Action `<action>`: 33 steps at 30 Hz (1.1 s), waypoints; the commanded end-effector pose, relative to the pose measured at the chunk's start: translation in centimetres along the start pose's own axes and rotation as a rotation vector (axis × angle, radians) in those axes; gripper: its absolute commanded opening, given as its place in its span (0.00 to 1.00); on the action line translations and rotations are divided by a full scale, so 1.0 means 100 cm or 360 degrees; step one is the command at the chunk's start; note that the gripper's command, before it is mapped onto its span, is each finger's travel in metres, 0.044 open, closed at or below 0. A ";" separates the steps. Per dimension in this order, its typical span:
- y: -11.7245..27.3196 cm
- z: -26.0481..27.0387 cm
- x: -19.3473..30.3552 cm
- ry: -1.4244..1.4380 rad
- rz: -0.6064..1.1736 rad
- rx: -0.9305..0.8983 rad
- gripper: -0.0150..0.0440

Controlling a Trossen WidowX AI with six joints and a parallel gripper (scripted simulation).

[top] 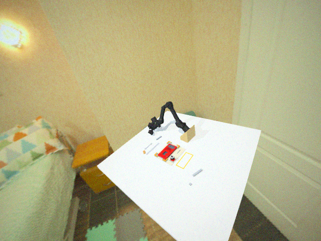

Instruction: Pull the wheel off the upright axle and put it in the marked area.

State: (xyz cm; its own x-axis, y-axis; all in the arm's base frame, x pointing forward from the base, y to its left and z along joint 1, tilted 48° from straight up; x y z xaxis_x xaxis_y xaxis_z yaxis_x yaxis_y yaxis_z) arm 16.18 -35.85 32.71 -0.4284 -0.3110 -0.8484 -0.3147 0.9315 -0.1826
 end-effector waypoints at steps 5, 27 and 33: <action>0.007 0.097 -0.029 -0.0494 0.0133 -0.0382 0.76; 0.149 0.361 -0.004 -0.1116 0.1436 -0.0808 0.76; 0.214 0.398 0.016 -0.1062 0.1717 -0.0631 0.76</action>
State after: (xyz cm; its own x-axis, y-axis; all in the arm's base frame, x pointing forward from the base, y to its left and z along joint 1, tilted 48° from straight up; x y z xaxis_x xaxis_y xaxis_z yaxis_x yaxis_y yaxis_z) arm 42.09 -13.84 10.87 -0.1748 0.7407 -0.6487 -0.4626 0.5198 0.7182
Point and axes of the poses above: the point midway between the two fingers, 35 mm back from their tips, its own y axis back along the fingers, its own z axis across the jaws, x = y × z, the point moved 1 cm from there along y, back along the fingers, and after that the axes turned 1 degree about -y, right-handed, at the moved point
